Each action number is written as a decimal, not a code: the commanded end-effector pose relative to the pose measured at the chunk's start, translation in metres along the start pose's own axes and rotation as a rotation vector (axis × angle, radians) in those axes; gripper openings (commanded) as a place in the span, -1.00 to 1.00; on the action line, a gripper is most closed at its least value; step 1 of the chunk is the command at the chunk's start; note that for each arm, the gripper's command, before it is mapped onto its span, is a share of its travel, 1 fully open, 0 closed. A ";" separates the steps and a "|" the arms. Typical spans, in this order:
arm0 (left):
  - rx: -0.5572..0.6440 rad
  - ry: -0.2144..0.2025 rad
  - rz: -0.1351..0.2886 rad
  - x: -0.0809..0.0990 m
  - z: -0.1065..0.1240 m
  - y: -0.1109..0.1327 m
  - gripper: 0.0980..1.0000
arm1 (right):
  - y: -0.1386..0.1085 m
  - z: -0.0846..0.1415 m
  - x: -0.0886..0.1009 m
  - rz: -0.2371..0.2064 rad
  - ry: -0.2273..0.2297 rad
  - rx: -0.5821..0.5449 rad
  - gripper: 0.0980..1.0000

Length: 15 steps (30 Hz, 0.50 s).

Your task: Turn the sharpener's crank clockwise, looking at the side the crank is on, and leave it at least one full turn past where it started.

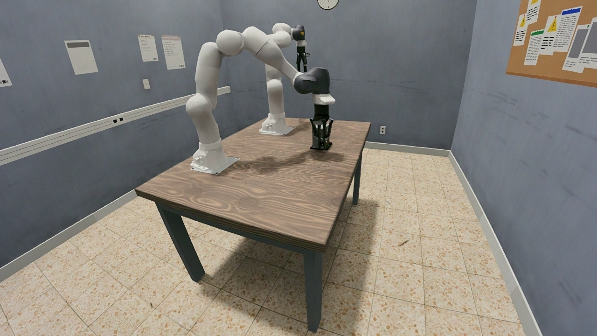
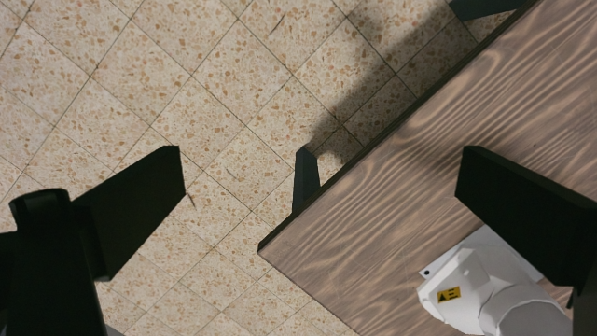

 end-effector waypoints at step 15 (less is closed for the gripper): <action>0.007 -0.001 0.003 0.000 -0.001 0.000 1.00 | 0.001 0.010 -0.013 0.002 0.000 0.001 -1.00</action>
Point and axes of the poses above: on each arm, the point where the finger pads meet when closed, its own x axis back along the fingers, its own z axis across the jaws, y = z × x, the point moved 9 cm from there along x, back along the fingers, and after that the axes turned 10 degrees about x, right-handed, at the moved point
